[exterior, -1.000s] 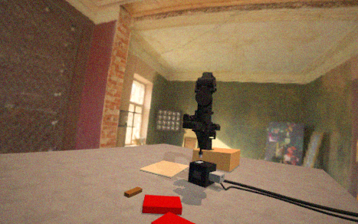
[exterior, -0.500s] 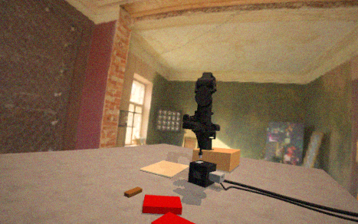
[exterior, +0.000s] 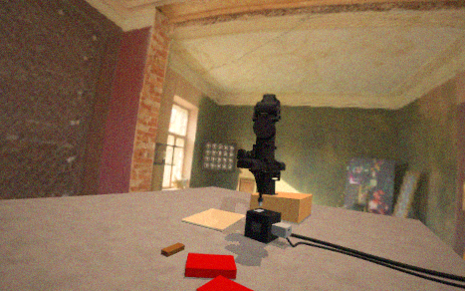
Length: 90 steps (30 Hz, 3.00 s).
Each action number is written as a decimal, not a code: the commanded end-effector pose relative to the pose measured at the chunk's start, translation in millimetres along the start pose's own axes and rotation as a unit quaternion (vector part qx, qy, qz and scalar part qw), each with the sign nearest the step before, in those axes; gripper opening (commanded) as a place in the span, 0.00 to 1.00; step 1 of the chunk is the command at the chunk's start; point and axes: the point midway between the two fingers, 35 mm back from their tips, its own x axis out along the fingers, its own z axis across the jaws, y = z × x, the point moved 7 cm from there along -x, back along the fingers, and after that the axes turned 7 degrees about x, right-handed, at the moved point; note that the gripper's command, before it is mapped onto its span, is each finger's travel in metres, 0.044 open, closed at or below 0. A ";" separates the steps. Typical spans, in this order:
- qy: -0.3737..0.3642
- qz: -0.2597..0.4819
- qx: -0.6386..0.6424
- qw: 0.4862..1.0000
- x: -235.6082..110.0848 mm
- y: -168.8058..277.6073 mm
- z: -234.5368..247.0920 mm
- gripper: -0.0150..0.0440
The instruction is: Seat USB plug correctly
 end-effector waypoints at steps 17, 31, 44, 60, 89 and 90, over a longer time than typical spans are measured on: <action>-0.001 0.000 -0.007 1.000 2.9 -0.7 0.3 0.25; -0.001 0.000 -0.010 1.000 4.5 -1.3 0.3 0.25; -0.001 0.000 -0.013 1.000 6.1 -1.8 0.3 0.25; -0.001 0.000 -0.016 1.000 8.1 -2.3 0.4 0.25; -0.001 0.000 -0.016 1.000 11.5 -2.3 0.4 0.25; -0.001 0.000 -0.016 1.000 11.7 -2.3 0.4 0.25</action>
